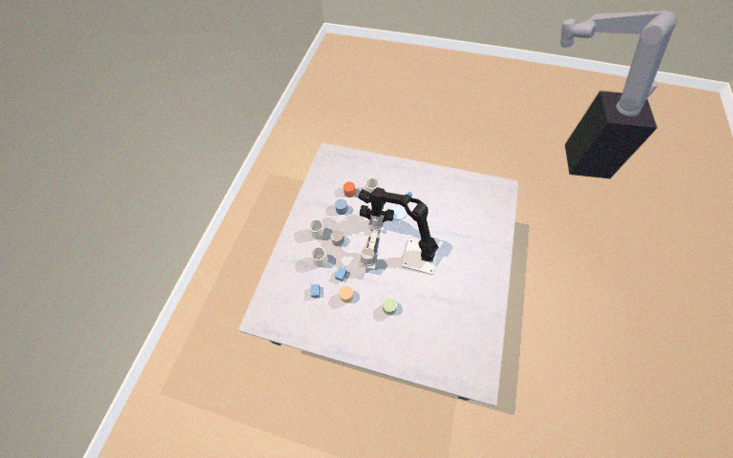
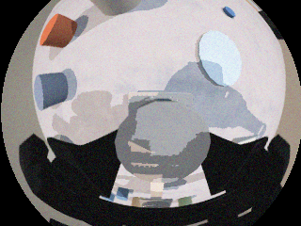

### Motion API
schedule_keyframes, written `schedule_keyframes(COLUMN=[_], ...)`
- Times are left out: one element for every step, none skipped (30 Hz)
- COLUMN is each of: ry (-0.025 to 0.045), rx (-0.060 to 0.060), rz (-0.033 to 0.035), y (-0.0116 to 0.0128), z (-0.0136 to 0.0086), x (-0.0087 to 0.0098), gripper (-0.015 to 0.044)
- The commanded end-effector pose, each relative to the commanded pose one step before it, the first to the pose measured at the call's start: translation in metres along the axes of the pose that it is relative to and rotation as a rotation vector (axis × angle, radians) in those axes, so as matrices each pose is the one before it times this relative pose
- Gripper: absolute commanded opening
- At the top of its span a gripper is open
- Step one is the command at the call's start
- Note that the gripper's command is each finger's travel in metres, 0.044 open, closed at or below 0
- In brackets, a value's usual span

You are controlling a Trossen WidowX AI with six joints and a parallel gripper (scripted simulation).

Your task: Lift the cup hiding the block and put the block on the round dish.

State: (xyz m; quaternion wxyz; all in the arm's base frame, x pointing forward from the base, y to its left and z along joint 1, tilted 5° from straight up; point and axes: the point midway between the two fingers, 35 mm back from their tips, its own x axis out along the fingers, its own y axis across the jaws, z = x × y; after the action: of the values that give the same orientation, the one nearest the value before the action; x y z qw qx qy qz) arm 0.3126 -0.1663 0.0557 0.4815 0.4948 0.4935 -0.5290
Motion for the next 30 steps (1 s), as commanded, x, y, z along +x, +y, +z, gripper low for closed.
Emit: schedule_keyframes(ry=[-0.00017,-0.00008,-0.00008,-0.00008,-0.00008,-0.00008,-0.00008,-0.00008,-0.00008,-0.00008,-0.00008,-0.00008,-0.00008,-0.00008,-0.00008,-0.00008,-0.00008,-0.00008,-0.00008,-0.00007,-0.00007,-0.00007,-0.00007,-0.00007,-0.00007,-0.00007,-0.00007,-0.00007,-0.00007,-0.00007], rx=[-0.0032,0.0,0.0,0.0,0.0,0.0,0.0,0.0,0.0,0.0,0.0,0.0,0.0,0.0,0.0,0.0,0.0,0.0,0.0,0.0,0.0,0.0,0.0,0.0,0.0,0.0,0.0,0.0,0.0,0.0], rz=[-0.00446,0.00016,0.00017,0.00017,0.00017,0.00017,0.00017,0.00017,0.00017,0.00017,0.00016,0.00016,0.00016,0.00016,0.00016,0.00016,0.00016,0.00016,0.00016,0.00016,0.00016,0.00016,0.00016,0.00016,0.00016,0.00016,0.00015,0.00015,0.00015,0.00015], y=[-0.00023,0.00028,0.00029,0.00028,0.00028,0.00027,0.00026,0.00026,0.00025,0.00025,0.00024,0.00023,0.00023,0.00022,0.00022,0.00021,0.0002,0.0002,0.00019,0.00019,0.00018,0.00017,0.00017,0.00016,0.00016,0.00015,0.00014,0.00014,0.00013,0.00012], z=[0.00009,0.00013,0.00013,0.00013,0.00012,0.00012,0.00012,0.00012,0.00011,0.00011,0.00011,0.0001,0.0001,0.0001,0.0001,0.00009,0.00009,0.00009,0.00009,0.00008,0.00008,0.00008,0.00007,0.00007,0.00007,0.00007,0.00006,0.00006,0.00006,0.00006], x=[-0.00144,-0.00123,-0.00129,-0.0013,-0.0013,-0.0013,-0.0013,-0.0013,-0.0013,-0.00131,-0.00131,-0.00131,-0.00131,-0.00131,-0.00131,-0.00131,-0.00131,-0.00131,-0.00131,-0.00132,-0.00132,-0.00132,-0.00132,-0.00132,-0.00132,-0.00132,-0.00132,-0.00132,-0.00132,-0.00132], gripper=[0.015,0.0124,0.0097,0.0071,0.0045,0.0019,0.0,0.0,0.0,0.0,0.0,0.0,0.0,0.0,0.0,0.0,0.0,0.0,0.0,0.0,0.0,0.0,0.0,0.0,0.0,0.0,0.0,0.0,0.0,0.0])
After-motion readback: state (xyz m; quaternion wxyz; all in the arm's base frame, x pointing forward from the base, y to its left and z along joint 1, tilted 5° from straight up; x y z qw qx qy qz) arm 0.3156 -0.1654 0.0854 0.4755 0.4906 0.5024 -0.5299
